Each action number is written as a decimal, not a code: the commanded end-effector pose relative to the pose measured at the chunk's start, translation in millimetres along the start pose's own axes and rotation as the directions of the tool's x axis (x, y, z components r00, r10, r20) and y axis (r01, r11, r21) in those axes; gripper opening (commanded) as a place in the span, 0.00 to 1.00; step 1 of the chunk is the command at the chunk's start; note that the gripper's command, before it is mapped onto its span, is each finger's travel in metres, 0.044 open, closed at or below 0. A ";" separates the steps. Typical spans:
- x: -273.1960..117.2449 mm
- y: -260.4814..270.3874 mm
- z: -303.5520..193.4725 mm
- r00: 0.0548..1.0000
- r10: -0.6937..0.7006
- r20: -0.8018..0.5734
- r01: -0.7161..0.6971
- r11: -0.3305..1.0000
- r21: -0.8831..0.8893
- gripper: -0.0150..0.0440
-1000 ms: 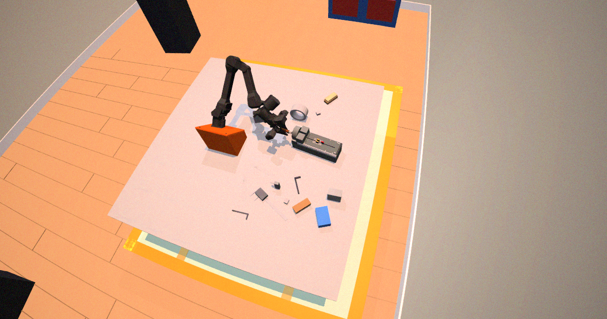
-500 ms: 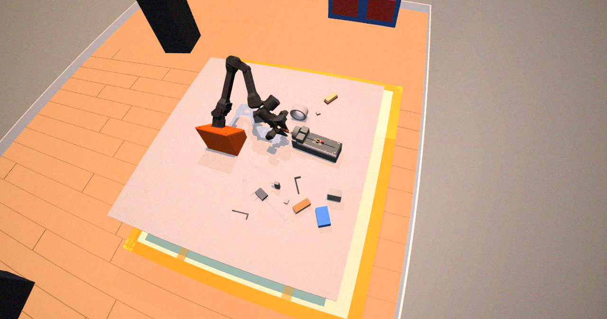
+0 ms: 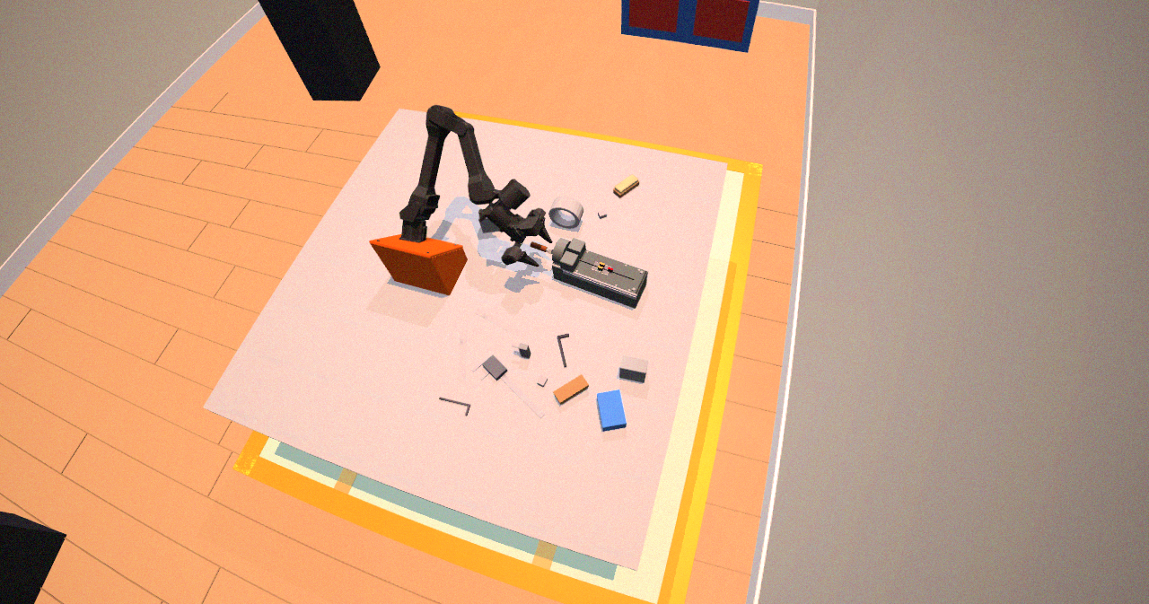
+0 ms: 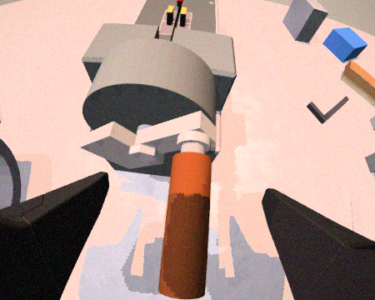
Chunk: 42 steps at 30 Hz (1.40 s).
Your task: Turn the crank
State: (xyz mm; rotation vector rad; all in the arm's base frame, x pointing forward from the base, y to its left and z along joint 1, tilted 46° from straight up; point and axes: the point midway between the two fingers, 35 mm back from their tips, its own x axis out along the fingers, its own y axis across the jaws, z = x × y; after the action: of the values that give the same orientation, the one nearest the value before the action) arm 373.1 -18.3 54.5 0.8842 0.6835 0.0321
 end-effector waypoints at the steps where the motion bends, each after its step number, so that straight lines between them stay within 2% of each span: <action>1: -11.5 1.4 14.6 1.000 0.005 0.005 -0.005 1.000 -0.006 1.00; 10: -35.2 1.6 37.9 1.000 0.004 0.007 -0.004 1.000 -0.007 1.00; 19: -76.1 0.7 80.4 1.000 -0.003 0.010 0.003 1.000 -0.005 1.00; 42: -6.4 8.9 160.2 0.984 0.160 -0.076 -0.164 0.985 -0.055 1.00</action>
State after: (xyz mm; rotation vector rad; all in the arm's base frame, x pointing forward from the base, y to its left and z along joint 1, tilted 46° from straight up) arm 443.6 -124.9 139.6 0.8795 0.6653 0.1876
